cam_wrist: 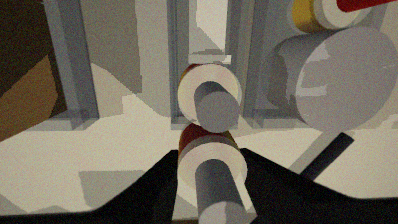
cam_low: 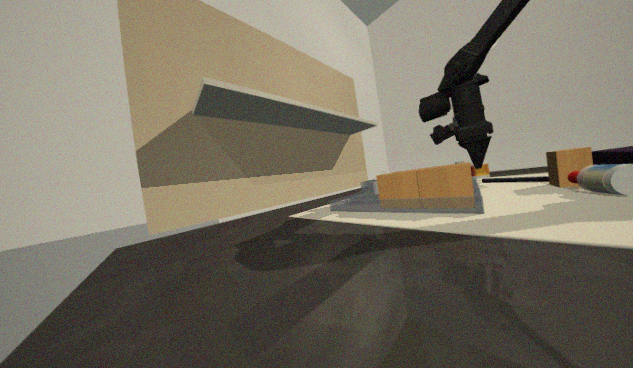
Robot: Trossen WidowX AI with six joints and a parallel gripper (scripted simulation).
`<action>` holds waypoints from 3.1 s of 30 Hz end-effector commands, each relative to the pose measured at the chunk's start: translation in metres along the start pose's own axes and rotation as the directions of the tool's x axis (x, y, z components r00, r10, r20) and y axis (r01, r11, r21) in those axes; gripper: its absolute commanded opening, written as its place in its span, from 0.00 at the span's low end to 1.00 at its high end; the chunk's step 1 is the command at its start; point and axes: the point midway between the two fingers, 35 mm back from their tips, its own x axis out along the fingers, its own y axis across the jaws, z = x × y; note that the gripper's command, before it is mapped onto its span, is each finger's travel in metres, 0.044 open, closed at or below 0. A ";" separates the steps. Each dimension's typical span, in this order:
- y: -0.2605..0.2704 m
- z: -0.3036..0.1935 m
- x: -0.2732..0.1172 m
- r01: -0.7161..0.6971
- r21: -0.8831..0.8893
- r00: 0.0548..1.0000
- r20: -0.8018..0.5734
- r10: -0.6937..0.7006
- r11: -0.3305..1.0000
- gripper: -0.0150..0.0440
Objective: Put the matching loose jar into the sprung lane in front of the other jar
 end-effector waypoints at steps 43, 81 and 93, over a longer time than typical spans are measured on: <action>0.000 0.028 -0.005 0.001 0.002 1.000 0.028 -0.001 1.000 0.25; 0.000 0.039 -0.009 0.001 0.002 1.000 0.030 -0.001 1.000 0.25; 0.000 0.039 -0.009 0.001 0.002 1.000 0.030 -0.001 1.000 0.25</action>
